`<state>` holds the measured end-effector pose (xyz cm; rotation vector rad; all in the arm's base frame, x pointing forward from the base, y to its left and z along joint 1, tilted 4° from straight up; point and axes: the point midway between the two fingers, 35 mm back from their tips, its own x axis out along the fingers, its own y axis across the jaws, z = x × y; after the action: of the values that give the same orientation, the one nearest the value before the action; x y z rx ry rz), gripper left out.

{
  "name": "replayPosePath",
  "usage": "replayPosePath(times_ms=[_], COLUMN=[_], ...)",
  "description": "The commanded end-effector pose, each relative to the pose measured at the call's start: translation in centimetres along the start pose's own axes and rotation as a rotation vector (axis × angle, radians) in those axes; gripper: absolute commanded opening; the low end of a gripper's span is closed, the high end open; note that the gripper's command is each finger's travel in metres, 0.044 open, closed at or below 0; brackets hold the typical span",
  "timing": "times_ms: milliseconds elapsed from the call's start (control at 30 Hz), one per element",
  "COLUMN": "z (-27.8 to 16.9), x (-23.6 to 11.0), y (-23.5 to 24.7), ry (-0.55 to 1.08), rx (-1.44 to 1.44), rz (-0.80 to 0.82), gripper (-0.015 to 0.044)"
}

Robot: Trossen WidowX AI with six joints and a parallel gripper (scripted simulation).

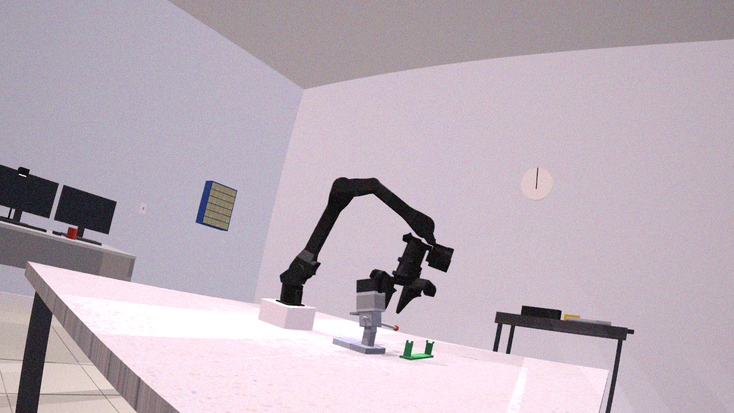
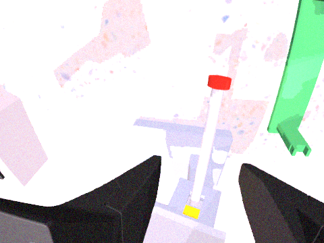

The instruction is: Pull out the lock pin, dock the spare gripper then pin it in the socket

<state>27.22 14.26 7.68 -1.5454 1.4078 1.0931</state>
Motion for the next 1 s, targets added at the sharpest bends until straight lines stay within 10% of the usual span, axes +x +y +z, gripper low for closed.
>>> replayPosePath(times_ms=[0, 400, 700, 967], z=[0.4, 1.0, 0.7, 0.7], x=[-0.9, -2.8, -2.1, -2.1], y=[0.0, 0.1, 0.1, 0.1], ry=[-0.003, 0.007, 0.011, 0.011], rx=[0.001, -0.006, -0.008, -0.008], rz=[-0.001, 0.002, 0.002, 0.002], gripper=[0.0200, 0.0200, 0.0436, 0.0440])
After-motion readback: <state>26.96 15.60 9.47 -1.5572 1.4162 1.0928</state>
